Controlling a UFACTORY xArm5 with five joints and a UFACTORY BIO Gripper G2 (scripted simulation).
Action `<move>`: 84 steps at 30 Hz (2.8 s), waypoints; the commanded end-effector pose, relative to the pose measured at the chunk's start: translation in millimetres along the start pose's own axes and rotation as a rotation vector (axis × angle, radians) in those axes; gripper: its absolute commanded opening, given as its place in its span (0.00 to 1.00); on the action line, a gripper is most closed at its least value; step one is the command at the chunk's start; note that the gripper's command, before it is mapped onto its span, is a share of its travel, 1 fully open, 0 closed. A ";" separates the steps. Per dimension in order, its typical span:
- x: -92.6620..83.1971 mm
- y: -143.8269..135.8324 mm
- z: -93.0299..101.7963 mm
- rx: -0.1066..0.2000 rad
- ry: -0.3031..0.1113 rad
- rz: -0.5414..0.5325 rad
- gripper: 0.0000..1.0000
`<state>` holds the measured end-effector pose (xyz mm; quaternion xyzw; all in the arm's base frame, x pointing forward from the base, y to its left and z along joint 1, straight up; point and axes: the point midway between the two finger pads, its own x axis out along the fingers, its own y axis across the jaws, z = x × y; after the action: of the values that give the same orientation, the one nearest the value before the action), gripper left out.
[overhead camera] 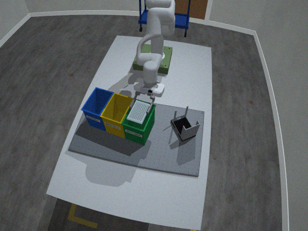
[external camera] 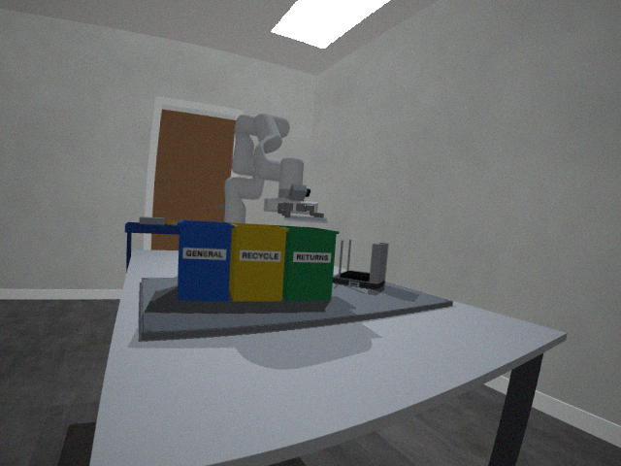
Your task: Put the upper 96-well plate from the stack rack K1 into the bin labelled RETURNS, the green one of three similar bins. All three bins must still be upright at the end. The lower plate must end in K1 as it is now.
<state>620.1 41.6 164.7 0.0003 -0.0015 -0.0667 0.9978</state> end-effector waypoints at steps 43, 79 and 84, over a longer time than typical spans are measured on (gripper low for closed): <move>1.4 -0.9 -13.6 0.000 -0.003 0.000 0.00; 1.4 -0.8 -31.5 0.000 -0.003 0.000 0.18; 1.4 -0.8 -31.5 0.000 -0.003 0.000 0.18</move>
<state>620.8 40.5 131.7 0.0003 -0.0016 -0.0665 0.9978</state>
